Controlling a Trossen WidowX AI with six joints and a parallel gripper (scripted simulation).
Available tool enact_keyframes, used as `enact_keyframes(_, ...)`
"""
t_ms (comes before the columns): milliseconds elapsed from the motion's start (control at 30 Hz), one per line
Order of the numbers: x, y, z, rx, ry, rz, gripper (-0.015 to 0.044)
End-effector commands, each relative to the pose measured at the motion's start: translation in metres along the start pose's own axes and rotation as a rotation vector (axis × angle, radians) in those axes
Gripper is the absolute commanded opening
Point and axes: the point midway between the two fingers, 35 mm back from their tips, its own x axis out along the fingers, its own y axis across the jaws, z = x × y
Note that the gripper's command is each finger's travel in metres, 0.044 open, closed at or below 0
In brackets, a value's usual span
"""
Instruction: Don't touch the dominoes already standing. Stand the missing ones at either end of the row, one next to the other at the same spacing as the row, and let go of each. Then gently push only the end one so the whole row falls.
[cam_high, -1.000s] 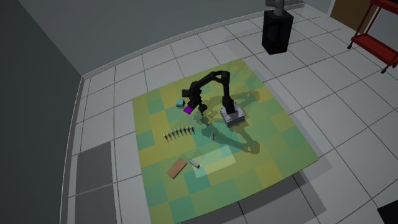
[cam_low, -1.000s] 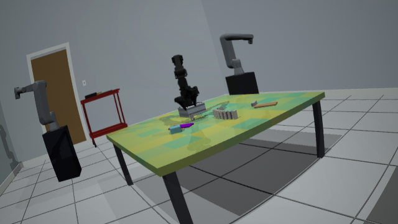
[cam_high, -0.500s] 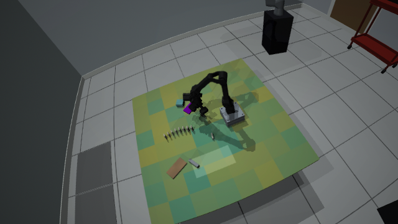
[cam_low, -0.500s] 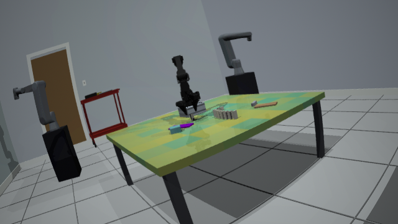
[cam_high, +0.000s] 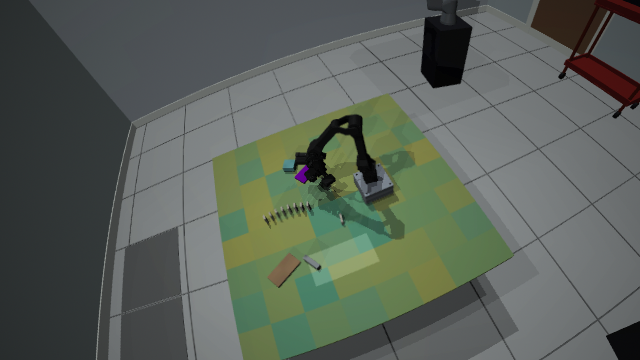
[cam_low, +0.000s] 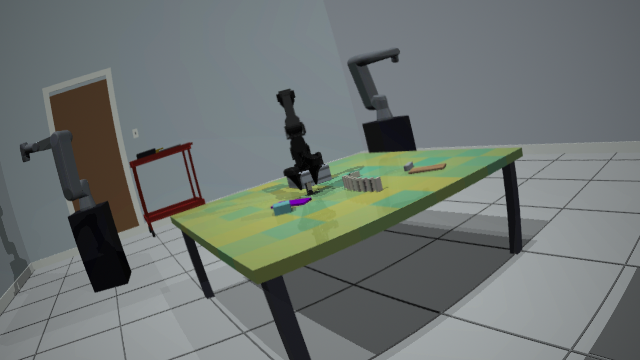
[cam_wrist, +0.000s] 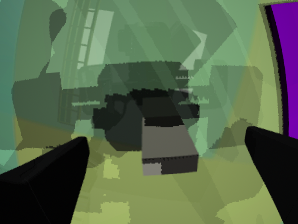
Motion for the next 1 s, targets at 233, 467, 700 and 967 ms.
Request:
enact_keyframes(233,0.008,0.002,-0.003,-0.001,0.013,0.007,0.0282)
enact_keyframes(467,0.008,0.002,-0.003,-0.001,0.013,0.007,0.0107)
enact_keyframes(700,0.008,0.002,-0.003,-0.001,0.013,0.007,0.0107)
enact_keyframes(967,-0.067,-0.005,0.006,0.000,0.010,0.007,0.0107)
